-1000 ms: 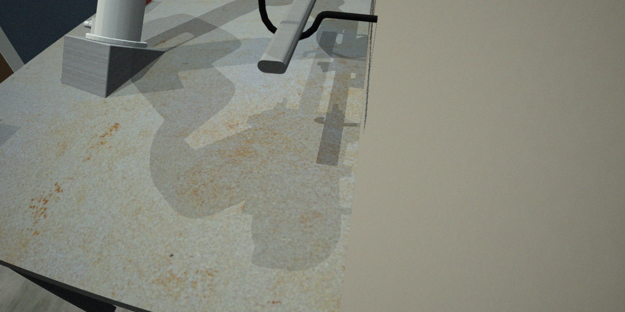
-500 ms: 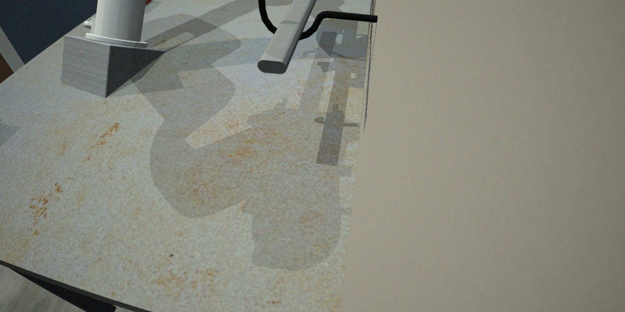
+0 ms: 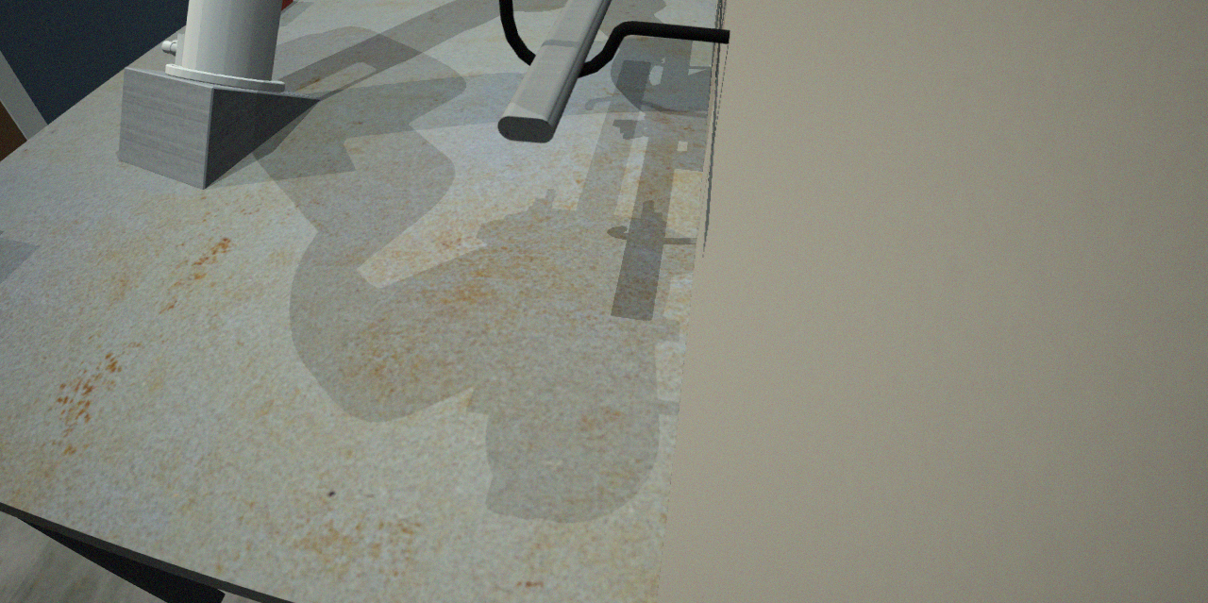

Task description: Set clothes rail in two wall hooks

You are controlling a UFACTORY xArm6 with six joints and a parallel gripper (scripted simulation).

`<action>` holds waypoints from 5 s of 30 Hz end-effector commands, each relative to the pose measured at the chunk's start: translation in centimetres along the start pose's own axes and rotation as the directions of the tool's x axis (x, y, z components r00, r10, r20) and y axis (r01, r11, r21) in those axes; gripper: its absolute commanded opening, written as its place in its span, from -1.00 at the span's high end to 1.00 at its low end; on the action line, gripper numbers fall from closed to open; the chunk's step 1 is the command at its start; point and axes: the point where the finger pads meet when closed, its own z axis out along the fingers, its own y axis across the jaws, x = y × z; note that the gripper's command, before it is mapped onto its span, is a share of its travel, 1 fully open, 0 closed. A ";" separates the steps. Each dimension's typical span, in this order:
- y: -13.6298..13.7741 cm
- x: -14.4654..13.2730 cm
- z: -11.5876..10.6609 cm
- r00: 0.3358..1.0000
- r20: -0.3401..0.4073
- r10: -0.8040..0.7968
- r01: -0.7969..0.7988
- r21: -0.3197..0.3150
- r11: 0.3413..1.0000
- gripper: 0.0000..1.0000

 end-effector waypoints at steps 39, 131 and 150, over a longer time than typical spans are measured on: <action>-0.1 0.0 -1.5 1.000 -0.002 -0.001 0.001 0.003 1.000 -0.63; -0.1 0.0 -10.1 1.000 -0.002 -0.001 0.001 0.003 1.000 -0.63; -0.1 0.0 -10.6 1.000 -0.002 -0.001 0.001 0.003 1.000 -0.63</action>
